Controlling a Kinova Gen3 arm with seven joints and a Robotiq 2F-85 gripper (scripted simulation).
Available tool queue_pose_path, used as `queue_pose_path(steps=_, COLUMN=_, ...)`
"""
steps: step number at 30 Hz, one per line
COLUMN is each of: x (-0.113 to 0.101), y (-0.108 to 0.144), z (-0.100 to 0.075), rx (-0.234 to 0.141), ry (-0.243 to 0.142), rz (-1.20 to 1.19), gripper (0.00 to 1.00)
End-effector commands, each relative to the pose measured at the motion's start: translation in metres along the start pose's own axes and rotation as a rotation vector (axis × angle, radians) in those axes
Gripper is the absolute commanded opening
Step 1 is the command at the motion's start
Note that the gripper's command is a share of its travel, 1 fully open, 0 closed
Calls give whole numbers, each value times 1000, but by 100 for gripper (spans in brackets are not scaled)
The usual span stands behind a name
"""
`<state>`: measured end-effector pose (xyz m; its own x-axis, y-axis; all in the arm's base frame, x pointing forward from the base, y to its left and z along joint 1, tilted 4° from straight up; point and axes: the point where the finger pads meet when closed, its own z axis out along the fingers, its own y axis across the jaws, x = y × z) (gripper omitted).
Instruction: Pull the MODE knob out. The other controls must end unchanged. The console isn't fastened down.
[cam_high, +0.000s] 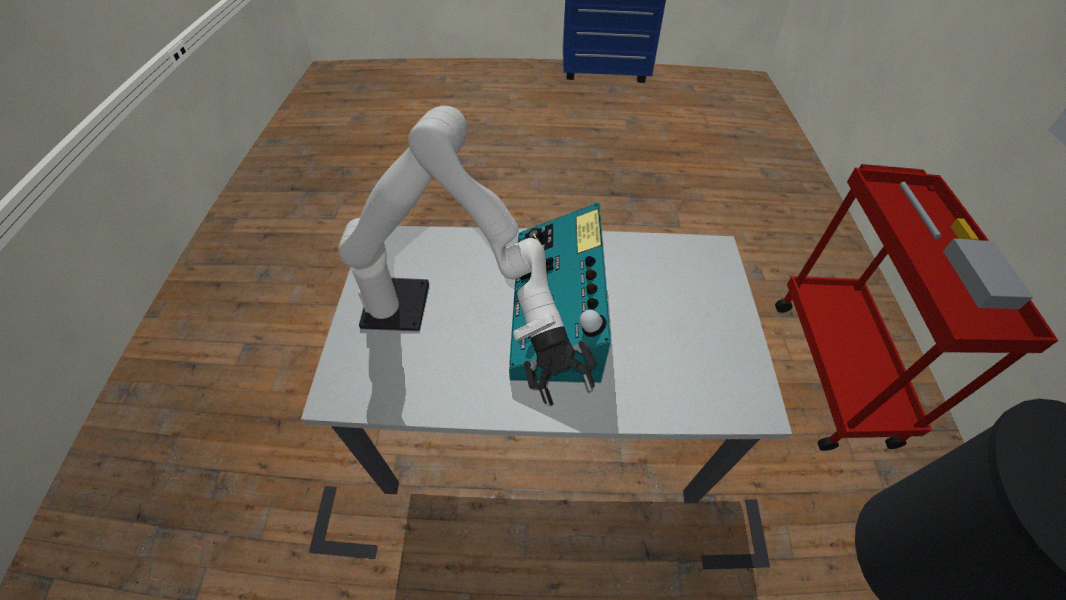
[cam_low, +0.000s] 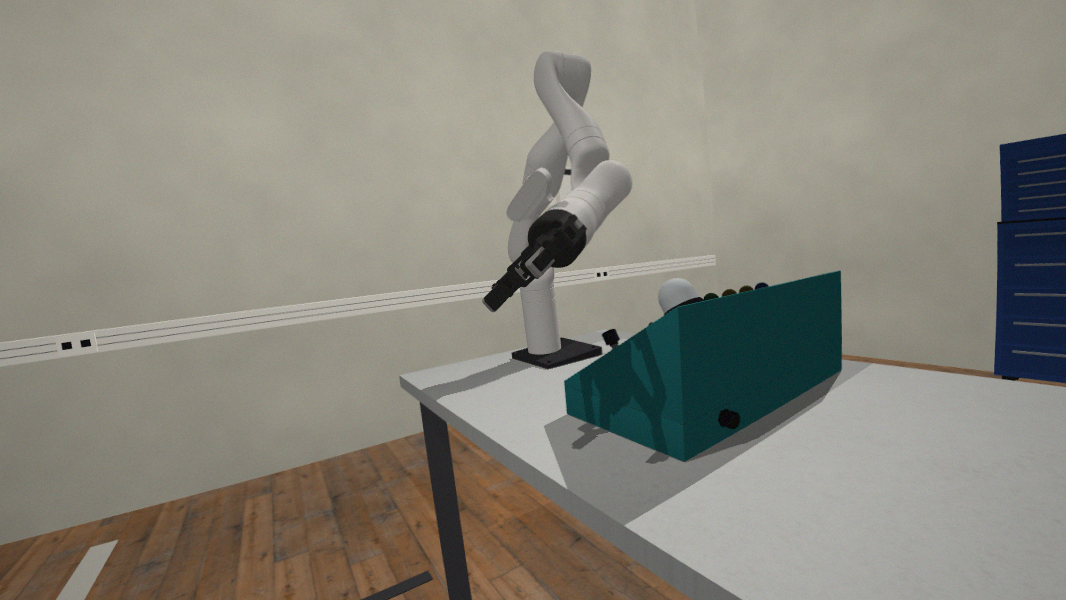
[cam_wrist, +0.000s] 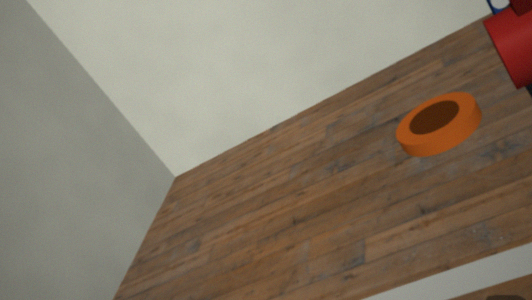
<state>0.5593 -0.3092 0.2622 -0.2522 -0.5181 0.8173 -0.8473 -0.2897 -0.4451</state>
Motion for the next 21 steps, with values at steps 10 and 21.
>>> queue_pose_path(steps=10, x=102, y=105, z=35, rx=-212, ry=165, rz=-23, gripper=100)
queue_pose_path(steps=21, x=188, y=207, z=36, rx=-421, ry=295, rz=-43, gripper=100)
